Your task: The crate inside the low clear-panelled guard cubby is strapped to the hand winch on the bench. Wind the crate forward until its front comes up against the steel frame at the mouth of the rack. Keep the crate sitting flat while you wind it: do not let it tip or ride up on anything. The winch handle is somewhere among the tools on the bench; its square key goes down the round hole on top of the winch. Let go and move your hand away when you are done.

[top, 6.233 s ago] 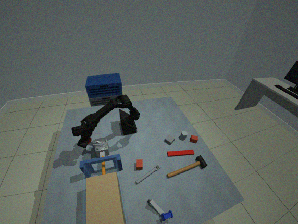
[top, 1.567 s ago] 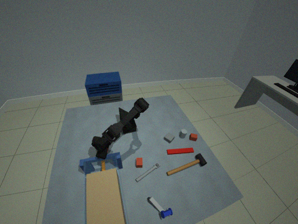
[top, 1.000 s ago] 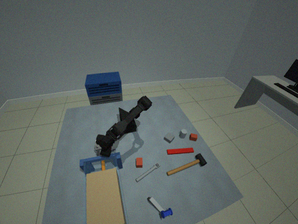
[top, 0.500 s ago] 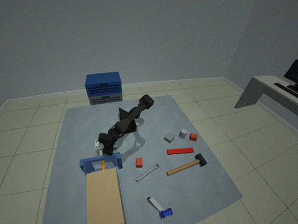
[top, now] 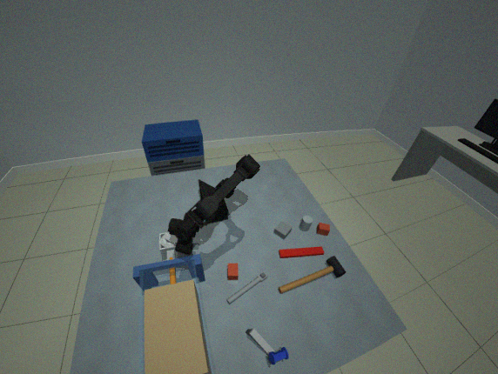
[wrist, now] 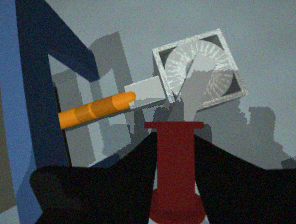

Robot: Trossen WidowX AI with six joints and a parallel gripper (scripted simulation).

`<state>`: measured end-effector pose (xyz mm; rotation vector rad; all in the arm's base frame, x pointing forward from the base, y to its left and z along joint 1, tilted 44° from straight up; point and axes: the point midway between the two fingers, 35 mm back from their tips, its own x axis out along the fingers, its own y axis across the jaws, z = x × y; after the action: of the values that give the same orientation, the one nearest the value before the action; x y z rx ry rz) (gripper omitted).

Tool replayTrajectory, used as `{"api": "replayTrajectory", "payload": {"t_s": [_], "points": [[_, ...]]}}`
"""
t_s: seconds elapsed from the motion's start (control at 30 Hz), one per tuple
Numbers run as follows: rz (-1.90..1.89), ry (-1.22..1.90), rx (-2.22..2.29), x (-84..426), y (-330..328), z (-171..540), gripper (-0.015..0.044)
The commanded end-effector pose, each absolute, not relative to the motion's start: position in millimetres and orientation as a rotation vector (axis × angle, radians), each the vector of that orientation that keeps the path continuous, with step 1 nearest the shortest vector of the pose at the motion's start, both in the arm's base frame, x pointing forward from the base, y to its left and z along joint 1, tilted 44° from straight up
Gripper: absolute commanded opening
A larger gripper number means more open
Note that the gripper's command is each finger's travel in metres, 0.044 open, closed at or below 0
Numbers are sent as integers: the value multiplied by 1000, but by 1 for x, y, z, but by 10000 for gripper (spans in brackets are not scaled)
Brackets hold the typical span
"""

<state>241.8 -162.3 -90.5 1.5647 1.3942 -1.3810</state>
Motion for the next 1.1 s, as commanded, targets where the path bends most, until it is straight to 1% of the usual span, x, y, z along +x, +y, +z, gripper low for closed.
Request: {"api": "replayTrajectory", "payload": {"t_s": [0.0,1.07], "points": [[-1387,1431,1569,230,-152,-86,0],[-1389,1433,1568,187,-142,-78,0]]}}
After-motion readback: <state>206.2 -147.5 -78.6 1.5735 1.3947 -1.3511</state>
